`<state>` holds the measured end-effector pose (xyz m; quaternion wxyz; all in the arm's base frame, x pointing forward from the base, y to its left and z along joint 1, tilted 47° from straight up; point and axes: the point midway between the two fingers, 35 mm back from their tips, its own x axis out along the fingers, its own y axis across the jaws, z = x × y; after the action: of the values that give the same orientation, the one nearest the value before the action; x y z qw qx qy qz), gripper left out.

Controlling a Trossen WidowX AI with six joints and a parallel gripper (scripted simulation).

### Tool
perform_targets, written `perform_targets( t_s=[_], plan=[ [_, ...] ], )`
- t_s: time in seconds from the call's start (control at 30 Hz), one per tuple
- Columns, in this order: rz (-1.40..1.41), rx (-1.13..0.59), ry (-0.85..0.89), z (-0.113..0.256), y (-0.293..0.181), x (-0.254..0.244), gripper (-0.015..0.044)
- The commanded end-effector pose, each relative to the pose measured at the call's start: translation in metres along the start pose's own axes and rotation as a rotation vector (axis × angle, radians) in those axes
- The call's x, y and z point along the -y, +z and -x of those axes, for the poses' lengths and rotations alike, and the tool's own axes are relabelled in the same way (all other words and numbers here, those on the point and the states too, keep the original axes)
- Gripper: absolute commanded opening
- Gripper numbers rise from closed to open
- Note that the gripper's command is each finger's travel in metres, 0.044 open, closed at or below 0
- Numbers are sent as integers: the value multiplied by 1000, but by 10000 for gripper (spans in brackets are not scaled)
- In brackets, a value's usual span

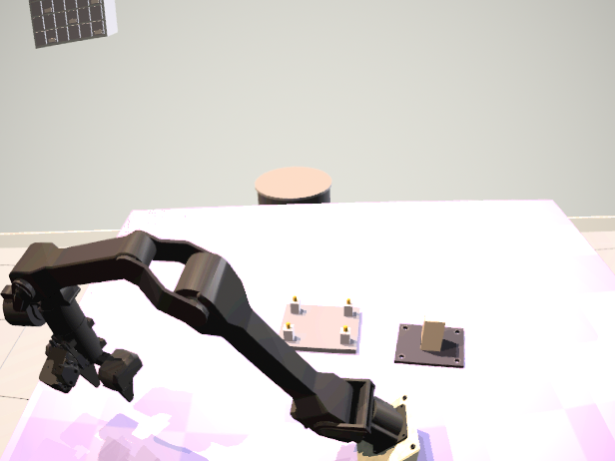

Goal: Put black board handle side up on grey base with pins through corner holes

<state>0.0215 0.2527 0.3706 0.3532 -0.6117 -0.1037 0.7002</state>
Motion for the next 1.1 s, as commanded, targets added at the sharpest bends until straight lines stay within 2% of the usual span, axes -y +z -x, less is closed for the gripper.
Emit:
perform_targets(
  t_s=[0.0, 0.03, 0.27, 0.47, 0.73, 0.9, 1.07],
  plan=[
    [-9, -4, 3, -1, -2, 1, 426],
    [-34, -18, 12, -6, -8, 3, 440],
    [-414, -175, 124, -55, -103, 14, 440],
    [-768, -289, 197, -72, -198, -8, 440],
    [-1295, -382, 262, -72, -311, -76, 440],
    [-1537, -393, 281, -67, -350, -117, 440],
    [-1875, -352, 292, -60, -393, -185, 440]
  ],
)
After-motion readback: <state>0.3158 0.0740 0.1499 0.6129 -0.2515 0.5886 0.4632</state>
